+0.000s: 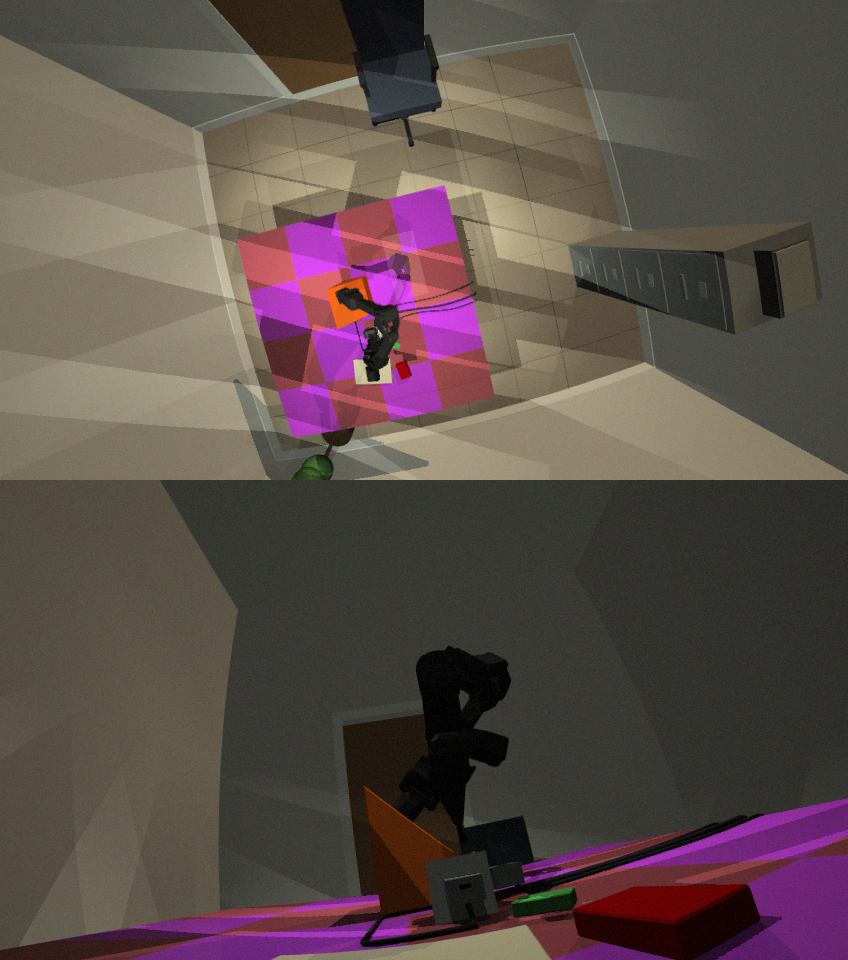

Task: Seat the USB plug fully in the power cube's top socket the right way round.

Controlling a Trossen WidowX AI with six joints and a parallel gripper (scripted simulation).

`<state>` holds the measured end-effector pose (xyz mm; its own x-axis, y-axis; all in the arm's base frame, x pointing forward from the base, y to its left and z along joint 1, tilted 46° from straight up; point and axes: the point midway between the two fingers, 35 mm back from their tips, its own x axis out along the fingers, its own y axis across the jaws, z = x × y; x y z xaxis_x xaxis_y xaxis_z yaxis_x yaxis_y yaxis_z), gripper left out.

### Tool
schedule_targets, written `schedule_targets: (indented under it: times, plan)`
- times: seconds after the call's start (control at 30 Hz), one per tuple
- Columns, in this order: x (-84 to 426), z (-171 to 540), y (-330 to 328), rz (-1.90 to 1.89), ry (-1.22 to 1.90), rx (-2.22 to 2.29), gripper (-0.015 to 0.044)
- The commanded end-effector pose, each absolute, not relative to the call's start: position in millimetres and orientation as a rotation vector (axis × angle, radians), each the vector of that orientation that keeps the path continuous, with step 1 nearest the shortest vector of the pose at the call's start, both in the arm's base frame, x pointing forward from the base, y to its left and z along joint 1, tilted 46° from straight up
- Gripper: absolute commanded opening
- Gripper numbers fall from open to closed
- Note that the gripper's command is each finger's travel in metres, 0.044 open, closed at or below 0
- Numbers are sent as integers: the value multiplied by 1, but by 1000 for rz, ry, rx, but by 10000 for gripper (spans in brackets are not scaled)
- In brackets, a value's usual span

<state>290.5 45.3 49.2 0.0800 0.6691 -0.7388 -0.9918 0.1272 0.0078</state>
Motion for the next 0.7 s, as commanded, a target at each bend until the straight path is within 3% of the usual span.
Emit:
schedule_targets:
  times: [0.0, 0.67]
  plan:
    - [291, 48, 45, 1353, 692, -593, 0]
    - [291, 46, 47, 1353, 691, -593, 0]
